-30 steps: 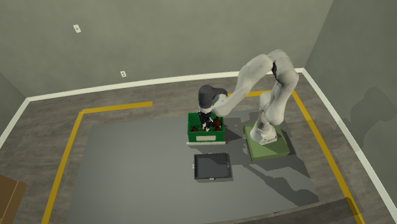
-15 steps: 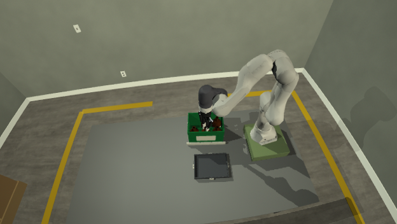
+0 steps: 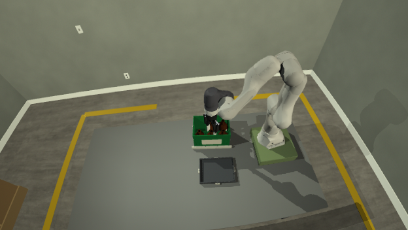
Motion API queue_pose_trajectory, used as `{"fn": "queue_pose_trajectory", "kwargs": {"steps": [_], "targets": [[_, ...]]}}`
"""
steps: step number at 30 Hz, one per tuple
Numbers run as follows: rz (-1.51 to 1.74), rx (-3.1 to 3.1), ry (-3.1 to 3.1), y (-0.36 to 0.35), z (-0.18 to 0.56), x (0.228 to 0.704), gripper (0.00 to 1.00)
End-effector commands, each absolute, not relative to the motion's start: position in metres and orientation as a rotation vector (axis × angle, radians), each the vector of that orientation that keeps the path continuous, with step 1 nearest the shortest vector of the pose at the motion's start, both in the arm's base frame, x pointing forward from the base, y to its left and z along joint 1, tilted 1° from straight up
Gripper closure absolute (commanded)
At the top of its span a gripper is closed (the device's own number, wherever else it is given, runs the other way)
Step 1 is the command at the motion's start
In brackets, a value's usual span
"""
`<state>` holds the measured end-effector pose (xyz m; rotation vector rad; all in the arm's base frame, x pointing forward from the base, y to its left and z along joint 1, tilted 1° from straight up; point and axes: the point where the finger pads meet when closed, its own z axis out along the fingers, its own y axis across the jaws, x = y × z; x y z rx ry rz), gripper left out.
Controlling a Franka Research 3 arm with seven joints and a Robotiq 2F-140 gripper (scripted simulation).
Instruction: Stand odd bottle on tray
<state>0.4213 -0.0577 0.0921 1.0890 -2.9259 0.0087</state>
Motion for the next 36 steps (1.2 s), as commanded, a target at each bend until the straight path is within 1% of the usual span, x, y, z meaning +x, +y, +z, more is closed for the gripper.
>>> {"fn": "queue_pose_trajectory", "kwargs": {"steps": [1,36], "targets": [[0.006,1.09,-2.925,-0.0586,0.091,0.4207,0.56],[0.006,1.09,-2.925,-0.0585,0.0968,0.4208,0.56]]}}
